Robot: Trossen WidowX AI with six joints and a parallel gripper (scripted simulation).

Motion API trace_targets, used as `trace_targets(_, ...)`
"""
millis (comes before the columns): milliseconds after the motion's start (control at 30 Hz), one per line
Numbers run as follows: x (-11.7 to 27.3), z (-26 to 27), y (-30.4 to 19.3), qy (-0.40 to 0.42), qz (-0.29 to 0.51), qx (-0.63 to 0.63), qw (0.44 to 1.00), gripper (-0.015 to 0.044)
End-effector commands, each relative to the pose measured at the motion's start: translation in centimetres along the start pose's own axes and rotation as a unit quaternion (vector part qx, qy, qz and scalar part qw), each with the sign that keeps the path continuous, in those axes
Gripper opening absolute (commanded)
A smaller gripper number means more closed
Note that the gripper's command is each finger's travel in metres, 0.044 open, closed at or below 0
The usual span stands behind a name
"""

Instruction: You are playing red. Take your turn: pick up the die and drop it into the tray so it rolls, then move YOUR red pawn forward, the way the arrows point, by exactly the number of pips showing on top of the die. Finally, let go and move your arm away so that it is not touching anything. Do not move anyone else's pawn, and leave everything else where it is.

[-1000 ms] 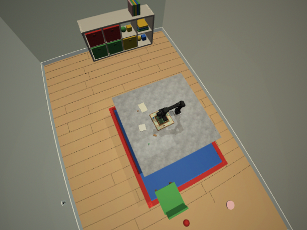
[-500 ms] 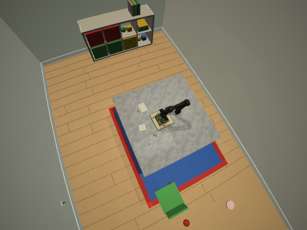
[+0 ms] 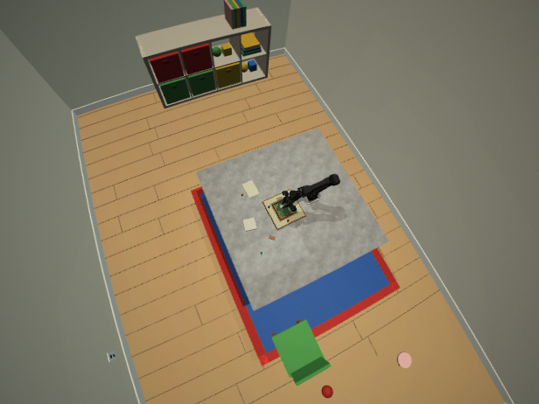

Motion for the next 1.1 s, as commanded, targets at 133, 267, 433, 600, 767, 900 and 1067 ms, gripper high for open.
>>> trace_targets(133,4.3,0.0,0.0,-0.002,-0.015,-0.001,1.000,0.0000)
trace_targets(267,4.5,0.0,-0.1,-0.002,-0.015,-0.001,1.000,0.0000)
trace_targets(433,4.4,0.1,-0.2,-0.002,-0.015,-0.001,1.000,0.0000)
trace_targets(600,4.4,0.1,-0.2,-0.002,-0.015,-0.001,1.000,0.0000)
trace_targets(767,4.4,0.1,-0.2,-0.002,-0.015,-0.001,1.000,0.0000)
trace_targets(900,4.4,0.1,-0.2,-0.002,-0.015,-0.001,1.000,0.0000)
trace_targets(1067,4.4,0.1,-0.2,-0.002,-0.015,-0.001,1.000,0.0000)
Point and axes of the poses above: the point midway between the two fingers, 35 mm back from their tips, its own x axis back along the fingers, its own z axis across the jaws, y = z × x, the point moved 10 cm from there along x, back along the fingers, and after that the axes turned 13 degrees about x, right-handed, at the moved point
